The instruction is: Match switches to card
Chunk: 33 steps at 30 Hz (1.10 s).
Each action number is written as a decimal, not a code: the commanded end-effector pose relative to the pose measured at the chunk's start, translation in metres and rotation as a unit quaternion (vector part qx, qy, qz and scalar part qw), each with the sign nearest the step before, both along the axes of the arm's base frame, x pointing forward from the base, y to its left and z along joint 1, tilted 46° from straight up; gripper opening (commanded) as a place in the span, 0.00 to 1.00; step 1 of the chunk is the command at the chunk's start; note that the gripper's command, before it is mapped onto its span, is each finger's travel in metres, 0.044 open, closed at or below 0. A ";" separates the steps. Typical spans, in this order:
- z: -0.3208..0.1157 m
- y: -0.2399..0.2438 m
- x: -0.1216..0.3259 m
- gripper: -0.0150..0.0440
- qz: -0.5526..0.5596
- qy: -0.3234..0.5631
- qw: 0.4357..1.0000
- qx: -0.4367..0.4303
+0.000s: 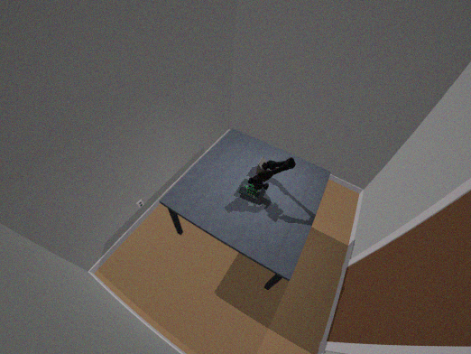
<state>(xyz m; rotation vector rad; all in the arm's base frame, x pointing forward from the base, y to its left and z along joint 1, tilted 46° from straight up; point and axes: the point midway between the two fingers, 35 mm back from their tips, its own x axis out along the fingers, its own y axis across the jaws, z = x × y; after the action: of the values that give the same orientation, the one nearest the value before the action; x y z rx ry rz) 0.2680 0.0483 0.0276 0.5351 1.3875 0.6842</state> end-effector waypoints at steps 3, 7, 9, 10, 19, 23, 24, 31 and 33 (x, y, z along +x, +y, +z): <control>-0.001 0.001 0.000 0.25 -0.002 0.002 1.000 0.003; -0.001 0.002 0.000 0.25 -0.002 0.002 1.000 0.003; -0.001 0.002 0.000 0.25 -0.002 0.002 1.000 0.003; -0.002 0.002 0.000 0.25 -0.002 0.002 1.000 0.003; -0.002 0.003 0.000 0.25 -0.002 0.002 1.000 0.003; -0.003 0.003 0.000 0.25 -0.002 0.002 1.000 0.003; -0.003 0.003 0.000 0.25 -0.002 0.002 1.000 0.003; -0.002 0.001 0.000 0.25 0.000 0.000 1.000 0.000; 0.009 -0.011 0.001 0.25 0.002 0.003 1.000 -0.002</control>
<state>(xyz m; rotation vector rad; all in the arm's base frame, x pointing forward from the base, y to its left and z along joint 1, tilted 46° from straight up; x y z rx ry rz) 0.2662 0.0496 0.0271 0.5429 1.3984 0.6869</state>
